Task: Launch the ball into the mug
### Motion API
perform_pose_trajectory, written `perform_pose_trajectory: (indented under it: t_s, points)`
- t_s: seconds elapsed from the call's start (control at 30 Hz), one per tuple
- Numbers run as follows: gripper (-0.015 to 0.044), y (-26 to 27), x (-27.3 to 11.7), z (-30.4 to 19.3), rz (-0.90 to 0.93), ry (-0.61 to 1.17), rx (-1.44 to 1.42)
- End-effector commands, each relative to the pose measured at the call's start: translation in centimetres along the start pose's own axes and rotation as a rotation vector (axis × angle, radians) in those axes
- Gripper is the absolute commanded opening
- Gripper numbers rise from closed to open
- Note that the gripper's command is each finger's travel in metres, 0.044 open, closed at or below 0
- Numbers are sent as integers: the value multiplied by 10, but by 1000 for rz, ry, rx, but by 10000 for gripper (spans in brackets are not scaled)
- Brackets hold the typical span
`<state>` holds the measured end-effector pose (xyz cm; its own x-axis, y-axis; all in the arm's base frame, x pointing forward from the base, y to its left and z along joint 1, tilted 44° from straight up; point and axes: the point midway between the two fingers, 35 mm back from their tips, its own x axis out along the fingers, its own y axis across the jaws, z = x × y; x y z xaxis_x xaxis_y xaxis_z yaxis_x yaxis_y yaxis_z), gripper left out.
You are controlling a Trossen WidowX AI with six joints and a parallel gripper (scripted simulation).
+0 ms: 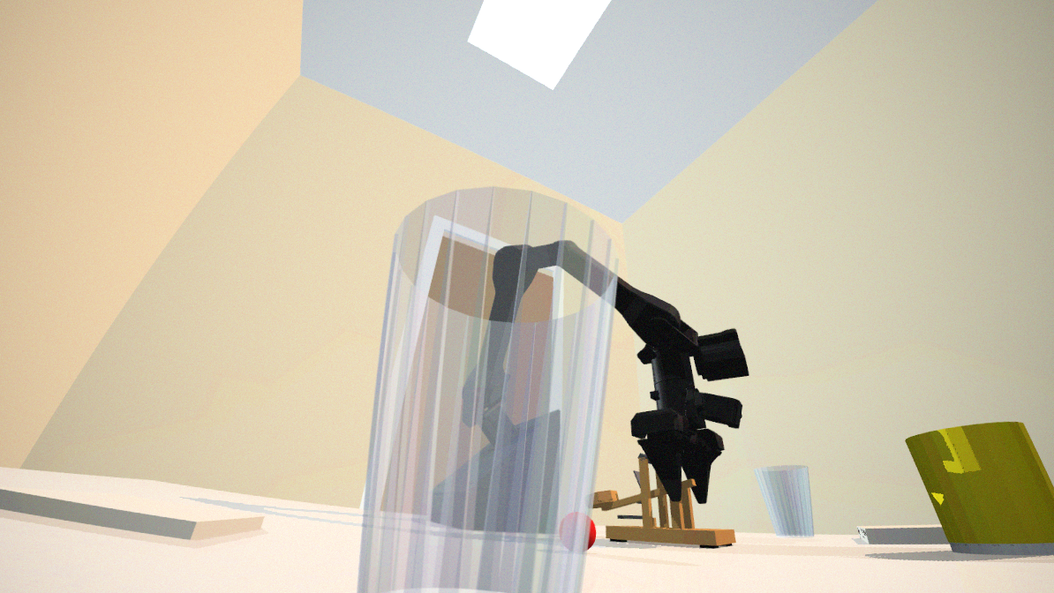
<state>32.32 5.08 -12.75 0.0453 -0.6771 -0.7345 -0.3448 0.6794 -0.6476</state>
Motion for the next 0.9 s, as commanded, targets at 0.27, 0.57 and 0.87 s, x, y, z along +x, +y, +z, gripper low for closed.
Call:
perform_pose_trajectory:
  t_s: [0.27, 0.57, 0.87]
  points:
    - [440, 0, 18, -4, -6, 10, -7]
    - [256, 0, 15, -2, -2, 5, -1]
    - [98, 0, 15, -2, -2, 5, -1]
